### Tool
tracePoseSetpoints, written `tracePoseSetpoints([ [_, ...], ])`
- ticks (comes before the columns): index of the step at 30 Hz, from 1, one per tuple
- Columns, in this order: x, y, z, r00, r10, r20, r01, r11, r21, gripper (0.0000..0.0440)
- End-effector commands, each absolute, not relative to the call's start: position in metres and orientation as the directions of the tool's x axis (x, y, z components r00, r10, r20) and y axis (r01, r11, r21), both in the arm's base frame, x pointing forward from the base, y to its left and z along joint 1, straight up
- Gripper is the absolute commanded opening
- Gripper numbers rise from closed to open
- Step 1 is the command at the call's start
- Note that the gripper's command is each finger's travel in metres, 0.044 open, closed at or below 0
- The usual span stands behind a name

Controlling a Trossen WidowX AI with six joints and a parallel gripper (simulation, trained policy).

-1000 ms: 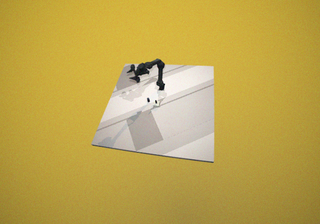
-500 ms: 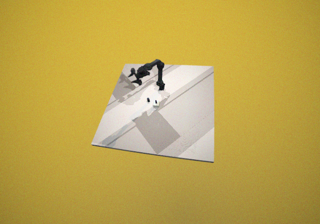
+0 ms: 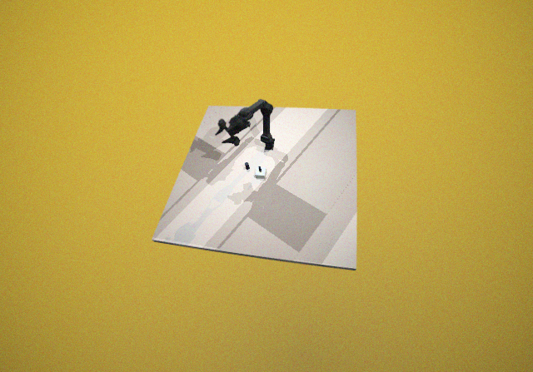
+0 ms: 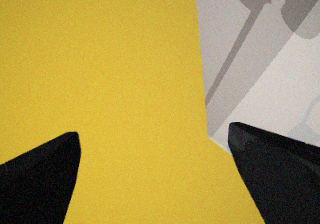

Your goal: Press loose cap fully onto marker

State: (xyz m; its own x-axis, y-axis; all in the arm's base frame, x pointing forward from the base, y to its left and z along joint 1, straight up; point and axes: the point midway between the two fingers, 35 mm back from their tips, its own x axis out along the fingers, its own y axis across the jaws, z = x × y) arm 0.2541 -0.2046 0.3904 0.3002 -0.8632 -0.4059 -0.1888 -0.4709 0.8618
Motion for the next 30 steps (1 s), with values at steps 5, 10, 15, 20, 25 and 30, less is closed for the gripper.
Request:
tracePoseSetpoints([
  [5,0.262,-0.199,0.369,0.305,-0.826,-0.474,-0.157,-0.534,0.831,0.0311],
  [10,0.265,-0.195,0.356,0.306,-0.798,-0.519,-0.138,-0.576,0.805,0.0311],
  [15,0.267,-0.191,0.343,0.302,-0.769,-0.564,-0.121,-0.617,0.777,0.0311],
  [20,0.269,-0.187,0.330,0.294,-0.738,-0.608,-0.105,-0.657,0.747,0.0311],
  [25,0.270,-0.183,0.317,0.283,-0.705,-0.651,-0.090,-0.695,0.713,0.0311],
  [30,0.271,-0.179,0.304,0.268,-0.670,-0.692,-0.078,-0.731,0.678,0.0311],
])
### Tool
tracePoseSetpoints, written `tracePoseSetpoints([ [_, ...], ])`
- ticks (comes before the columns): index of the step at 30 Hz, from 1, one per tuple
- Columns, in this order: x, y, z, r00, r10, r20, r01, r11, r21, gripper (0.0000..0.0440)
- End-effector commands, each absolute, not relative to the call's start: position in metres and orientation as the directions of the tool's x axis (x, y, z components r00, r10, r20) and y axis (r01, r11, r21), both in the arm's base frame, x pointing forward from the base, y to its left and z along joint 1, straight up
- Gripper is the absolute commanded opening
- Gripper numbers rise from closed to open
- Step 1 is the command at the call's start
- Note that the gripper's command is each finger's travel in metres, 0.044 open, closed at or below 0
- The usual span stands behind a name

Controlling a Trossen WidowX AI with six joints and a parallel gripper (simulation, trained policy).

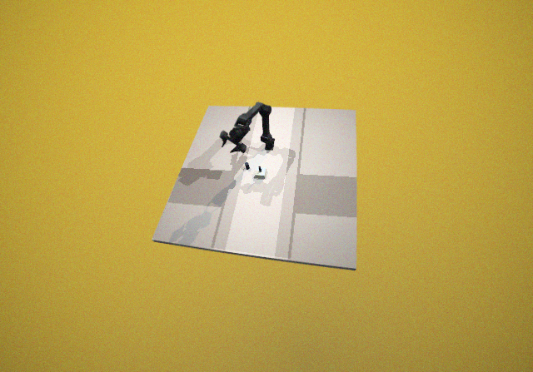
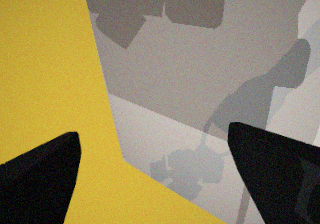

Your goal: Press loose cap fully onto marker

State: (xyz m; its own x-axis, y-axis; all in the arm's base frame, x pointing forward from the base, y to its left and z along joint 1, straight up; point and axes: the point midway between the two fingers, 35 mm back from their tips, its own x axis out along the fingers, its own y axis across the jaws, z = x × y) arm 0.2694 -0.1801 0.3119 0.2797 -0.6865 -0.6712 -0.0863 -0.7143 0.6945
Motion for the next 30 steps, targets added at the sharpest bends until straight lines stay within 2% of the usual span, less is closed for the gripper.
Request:
tracePoseSetpoints([
  [1,0.271,-0.178,0.302,0.264,-0.663,-0.700,-0.076,-0.738,0.670,0.0311],
  [30,0.265,-0.161,0.236,0.124,-0.436,-0.892,-0.059,-0.900,0.432,0.0312],
])
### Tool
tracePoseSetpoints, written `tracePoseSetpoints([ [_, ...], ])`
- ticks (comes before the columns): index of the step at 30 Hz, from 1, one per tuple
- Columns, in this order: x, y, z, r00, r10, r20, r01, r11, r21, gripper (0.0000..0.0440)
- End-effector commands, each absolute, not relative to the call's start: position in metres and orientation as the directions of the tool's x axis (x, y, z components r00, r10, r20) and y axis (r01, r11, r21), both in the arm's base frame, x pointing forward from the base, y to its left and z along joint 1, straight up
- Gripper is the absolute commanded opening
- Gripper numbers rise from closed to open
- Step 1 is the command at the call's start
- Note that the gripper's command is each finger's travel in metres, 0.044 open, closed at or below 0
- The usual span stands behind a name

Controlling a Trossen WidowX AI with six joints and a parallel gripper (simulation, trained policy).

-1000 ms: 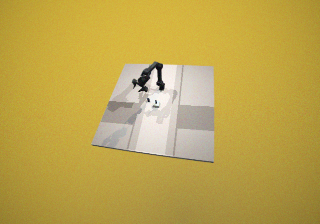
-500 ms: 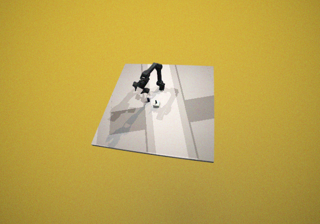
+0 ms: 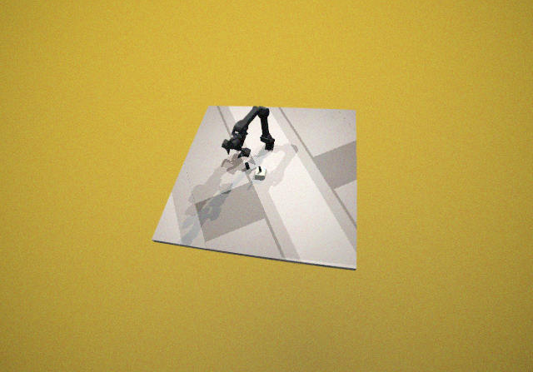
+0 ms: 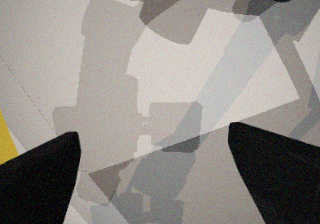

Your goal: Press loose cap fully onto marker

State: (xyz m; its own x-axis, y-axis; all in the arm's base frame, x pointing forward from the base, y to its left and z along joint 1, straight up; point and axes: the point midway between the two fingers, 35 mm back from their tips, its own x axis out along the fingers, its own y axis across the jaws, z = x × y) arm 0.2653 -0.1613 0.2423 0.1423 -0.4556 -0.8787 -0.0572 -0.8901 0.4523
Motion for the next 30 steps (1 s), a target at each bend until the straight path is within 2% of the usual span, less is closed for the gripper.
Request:
tracePoseSetpoints([
  [1,0.265,-0.160,0.234,0.118,-0.427,-0.896,-0.060,-0.904,0.423,0.0312],
  [30,0.251,-0.147,0.179,-0.036,-0.165,-0.986,-0.111,-0.980,0.168,0.0312],
])
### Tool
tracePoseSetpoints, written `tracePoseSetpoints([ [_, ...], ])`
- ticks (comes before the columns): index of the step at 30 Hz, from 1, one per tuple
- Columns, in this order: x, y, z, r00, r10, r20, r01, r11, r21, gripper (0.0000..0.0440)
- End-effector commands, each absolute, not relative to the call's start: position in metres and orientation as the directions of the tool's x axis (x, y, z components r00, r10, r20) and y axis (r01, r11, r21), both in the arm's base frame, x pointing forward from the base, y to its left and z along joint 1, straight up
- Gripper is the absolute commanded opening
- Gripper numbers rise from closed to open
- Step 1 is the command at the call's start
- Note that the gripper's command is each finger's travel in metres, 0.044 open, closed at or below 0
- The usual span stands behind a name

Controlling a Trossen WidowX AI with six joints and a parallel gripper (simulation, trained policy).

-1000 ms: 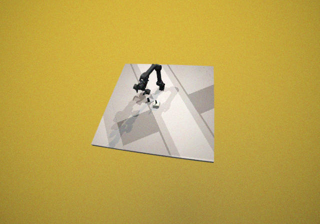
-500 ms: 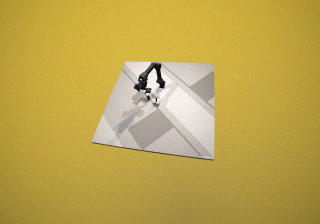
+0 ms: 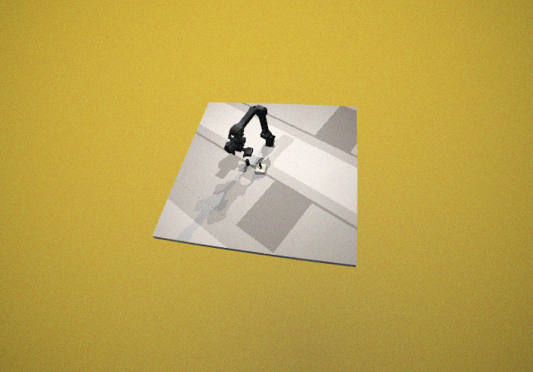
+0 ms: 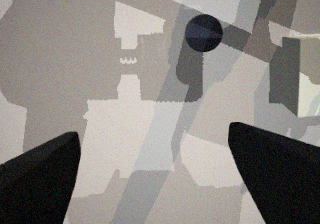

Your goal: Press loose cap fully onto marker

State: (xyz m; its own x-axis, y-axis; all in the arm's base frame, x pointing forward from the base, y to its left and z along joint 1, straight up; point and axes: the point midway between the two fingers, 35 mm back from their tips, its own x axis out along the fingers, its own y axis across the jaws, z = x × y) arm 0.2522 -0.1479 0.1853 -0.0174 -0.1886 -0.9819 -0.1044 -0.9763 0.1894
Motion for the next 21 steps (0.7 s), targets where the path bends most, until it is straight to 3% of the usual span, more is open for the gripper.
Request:
tracePoseSetpoints([
  [1,0.250,-0.146,0.178,-0.041,-0.155,-0.987,-0.113,-0.981,0.159,0.0312],
  [21,0.237,-0.132,0.143,-0.123,0.026,-0.992,-0.142,-0.990,-0.009,0.0308],
])
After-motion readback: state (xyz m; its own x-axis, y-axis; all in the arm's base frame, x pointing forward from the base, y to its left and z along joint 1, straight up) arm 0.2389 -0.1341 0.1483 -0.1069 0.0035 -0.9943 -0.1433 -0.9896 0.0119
